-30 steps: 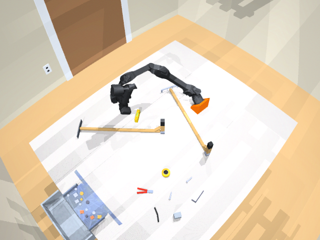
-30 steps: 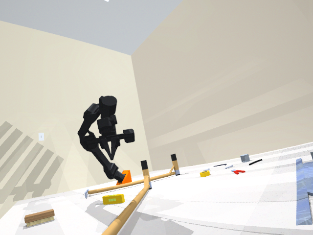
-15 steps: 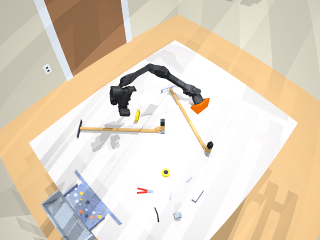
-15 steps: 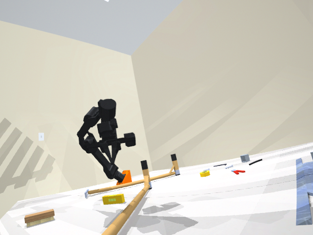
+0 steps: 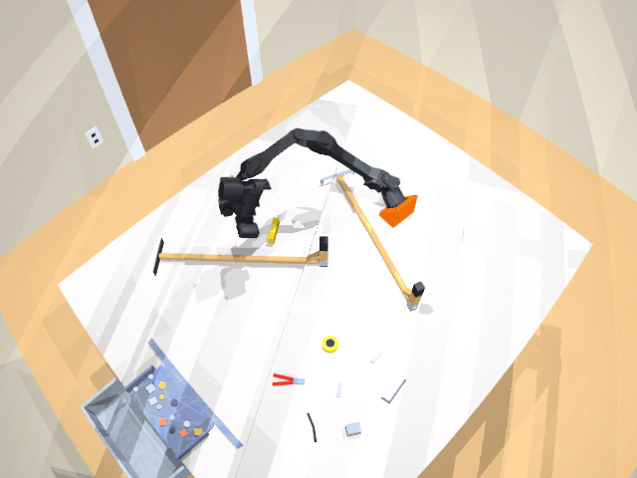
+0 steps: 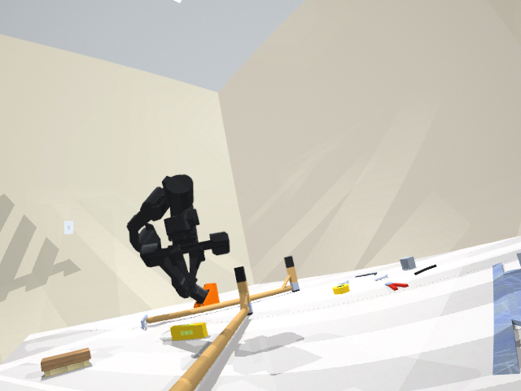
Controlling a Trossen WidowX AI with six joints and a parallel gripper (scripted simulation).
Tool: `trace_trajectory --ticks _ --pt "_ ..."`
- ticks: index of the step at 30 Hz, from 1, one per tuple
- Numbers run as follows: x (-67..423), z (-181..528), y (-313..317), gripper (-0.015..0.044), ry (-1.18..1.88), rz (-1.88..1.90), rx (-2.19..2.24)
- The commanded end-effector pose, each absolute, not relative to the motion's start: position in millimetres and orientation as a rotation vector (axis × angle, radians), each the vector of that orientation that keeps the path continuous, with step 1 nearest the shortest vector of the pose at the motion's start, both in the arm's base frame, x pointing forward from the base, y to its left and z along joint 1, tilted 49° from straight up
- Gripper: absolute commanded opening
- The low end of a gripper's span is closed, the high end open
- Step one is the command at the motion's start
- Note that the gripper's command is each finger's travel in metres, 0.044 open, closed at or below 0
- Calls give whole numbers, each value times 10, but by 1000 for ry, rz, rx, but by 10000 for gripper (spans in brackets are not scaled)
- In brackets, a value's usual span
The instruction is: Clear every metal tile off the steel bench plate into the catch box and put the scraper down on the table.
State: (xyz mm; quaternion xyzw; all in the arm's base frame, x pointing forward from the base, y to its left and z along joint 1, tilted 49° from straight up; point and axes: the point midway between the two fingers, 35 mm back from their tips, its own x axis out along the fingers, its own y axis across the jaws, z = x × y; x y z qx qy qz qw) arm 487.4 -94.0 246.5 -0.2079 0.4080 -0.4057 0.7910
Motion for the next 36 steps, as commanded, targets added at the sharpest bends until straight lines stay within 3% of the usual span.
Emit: trace_trajectory --ticks 1,36 --pt "4872 2411 -1001 0 883 -869 -448" --pt "4852 2004 -1476 0 879 -870 -451"
